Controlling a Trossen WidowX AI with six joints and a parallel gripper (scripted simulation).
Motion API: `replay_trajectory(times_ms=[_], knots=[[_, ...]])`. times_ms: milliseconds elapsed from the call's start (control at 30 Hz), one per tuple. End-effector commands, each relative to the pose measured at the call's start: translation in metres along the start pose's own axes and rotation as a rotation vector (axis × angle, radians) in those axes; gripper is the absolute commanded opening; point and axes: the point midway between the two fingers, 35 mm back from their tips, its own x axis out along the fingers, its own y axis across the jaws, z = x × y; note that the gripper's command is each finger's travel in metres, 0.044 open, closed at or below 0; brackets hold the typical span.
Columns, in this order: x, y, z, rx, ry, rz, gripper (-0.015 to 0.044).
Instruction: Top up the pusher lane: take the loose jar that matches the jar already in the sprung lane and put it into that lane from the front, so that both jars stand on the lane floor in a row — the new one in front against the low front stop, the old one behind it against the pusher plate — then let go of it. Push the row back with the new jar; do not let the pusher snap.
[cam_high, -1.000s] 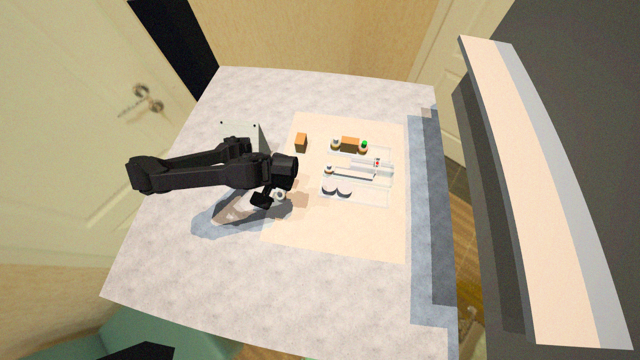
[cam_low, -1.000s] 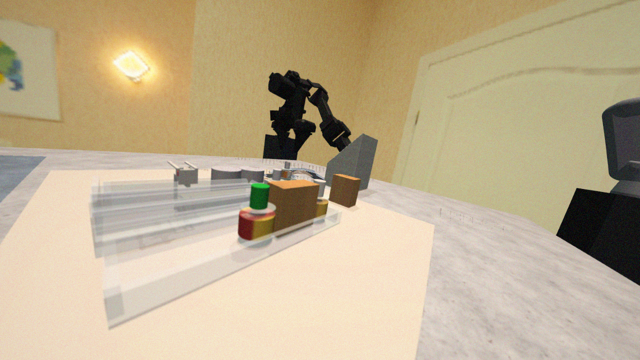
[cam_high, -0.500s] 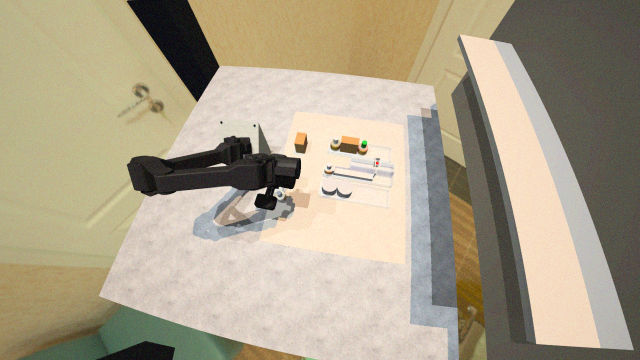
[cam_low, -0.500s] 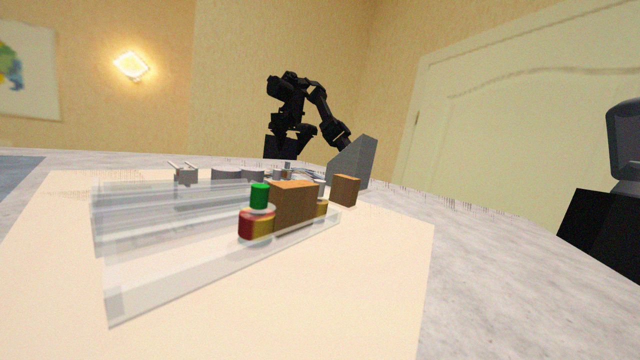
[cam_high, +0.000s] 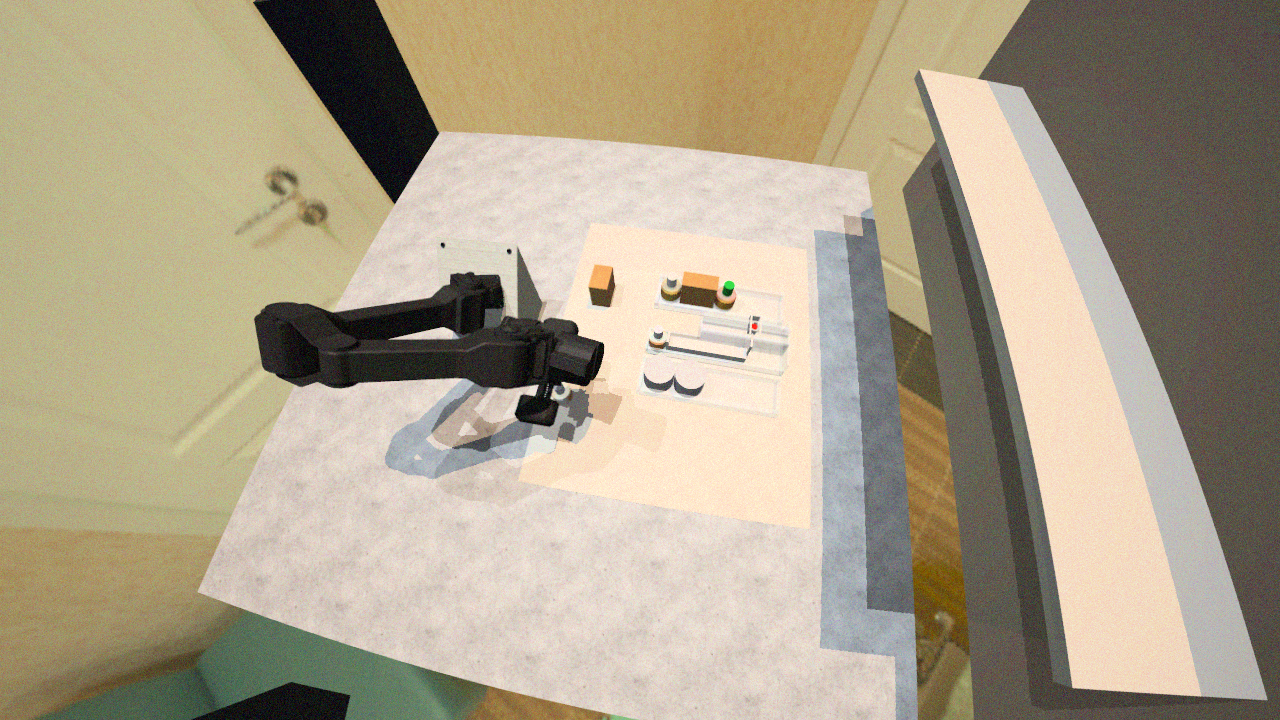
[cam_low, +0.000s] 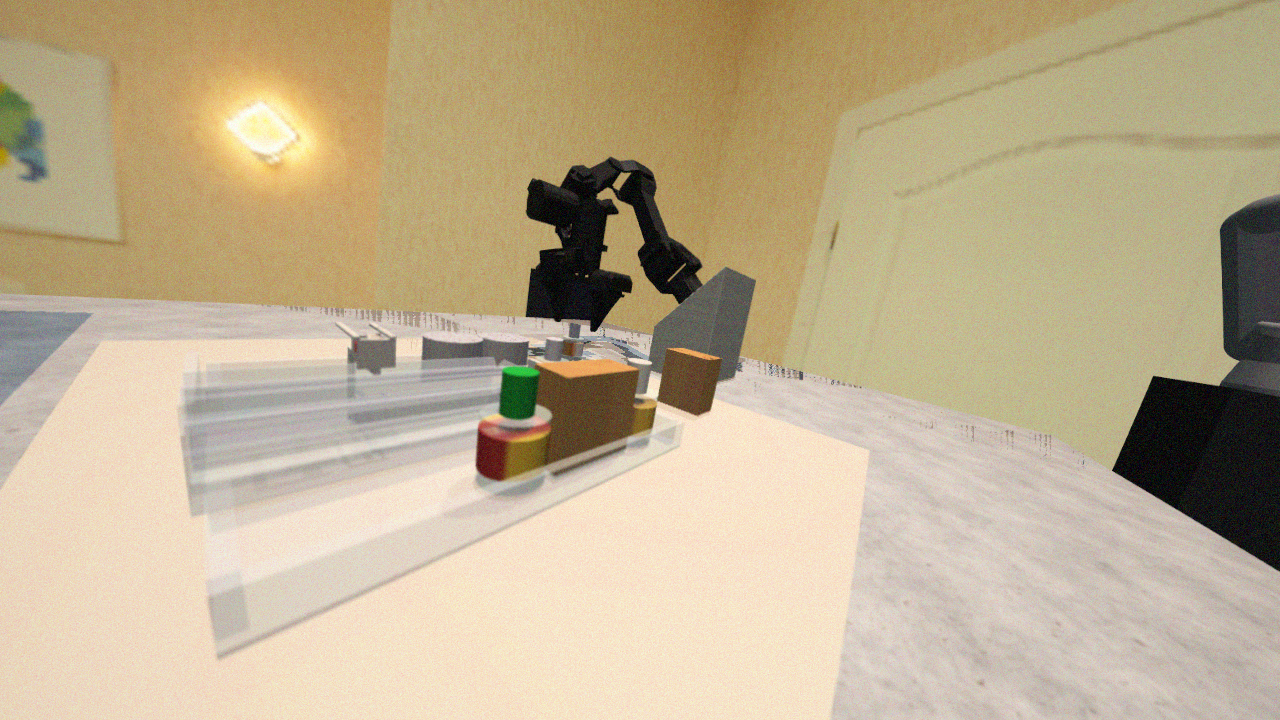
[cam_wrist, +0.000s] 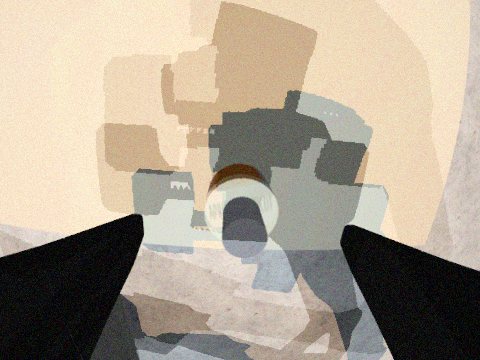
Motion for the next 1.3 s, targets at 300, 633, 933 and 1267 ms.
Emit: replay_trajectory(times_ms=[300,633,933,1267], knots=[[0.020,0.001,-0.001,-0.009,0.004,0.001,0.0440],[0.033,0.001,-0.001,-0.010,0.004,-0.001,0.0440],[0.033,0.001,-0.001,-0.010,0.004,-0.001,0.0204],[0.033,0.001,-0.001,-0.010,0.004,-0.001,0.0078]])
